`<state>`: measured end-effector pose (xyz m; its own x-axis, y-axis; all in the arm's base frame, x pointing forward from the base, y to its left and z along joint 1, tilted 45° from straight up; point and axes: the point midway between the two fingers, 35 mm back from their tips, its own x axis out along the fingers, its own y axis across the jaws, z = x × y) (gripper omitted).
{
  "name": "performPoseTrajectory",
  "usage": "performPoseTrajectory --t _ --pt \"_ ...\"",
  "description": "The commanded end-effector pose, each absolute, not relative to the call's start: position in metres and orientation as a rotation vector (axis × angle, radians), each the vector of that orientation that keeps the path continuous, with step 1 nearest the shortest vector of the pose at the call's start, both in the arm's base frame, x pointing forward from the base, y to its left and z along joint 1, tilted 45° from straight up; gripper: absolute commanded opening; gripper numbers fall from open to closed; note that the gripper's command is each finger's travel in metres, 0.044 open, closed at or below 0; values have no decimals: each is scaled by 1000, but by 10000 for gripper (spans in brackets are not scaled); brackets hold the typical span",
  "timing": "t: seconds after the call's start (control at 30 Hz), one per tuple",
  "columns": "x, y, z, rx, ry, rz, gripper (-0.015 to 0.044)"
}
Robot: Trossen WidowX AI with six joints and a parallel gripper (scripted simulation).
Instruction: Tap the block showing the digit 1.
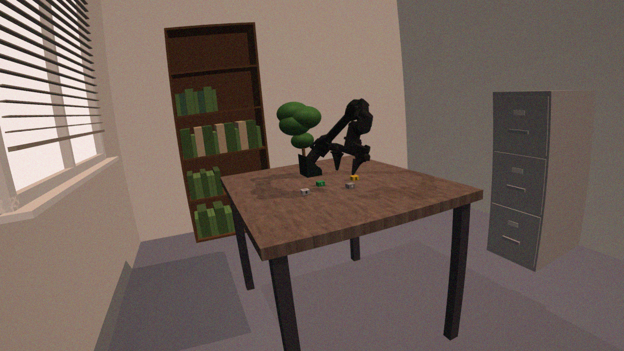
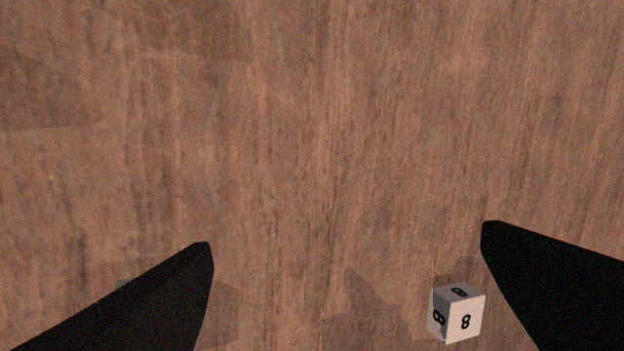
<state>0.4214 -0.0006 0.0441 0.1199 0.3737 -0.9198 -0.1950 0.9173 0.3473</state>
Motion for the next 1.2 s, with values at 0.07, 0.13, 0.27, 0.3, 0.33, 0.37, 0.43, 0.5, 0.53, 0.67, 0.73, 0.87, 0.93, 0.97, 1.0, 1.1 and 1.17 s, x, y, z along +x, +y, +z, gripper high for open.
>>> performPoseTrajectory --t 0.07,0.13,0.27,0.3,0.33,0.37,0.43,0.5,0.53,0.67,0.73,0.87,0.93,0.97,1.0,1.1,1.17 --pt "405 -46 20 188 1444 482 400" --pt "393 -66 8 234 1474 505 400" --pt "366 -103 -13 344 1510 561 400" --pt "359 -112 -18 375 1513 576 400" --pt "352 -120 -23 407 1514 591 400" --pt "344 -128 -27 439 1513 606 400" --pt "331 -140 -34 496 1505 632 400" --pt "323 -147 -38 531 1497 647 400" --pt "321 -149 -39 540 1494 651 400" --pt "321 -149 -39 544 1493 653 400" --pt "321 -149 -39 544 1493 653 400" --pt "321 -149 -39 544 1493 653 400" --pt "321 -149 -39 544 1493 653 400" --pt "321 -149 -39 544 1493 653 400" --pt "321 -149 -39 544 1493 653 400" --pt "321 -149 -39 544 1493 653 400" --pt "321 -149 -39 544 1493 653 400"
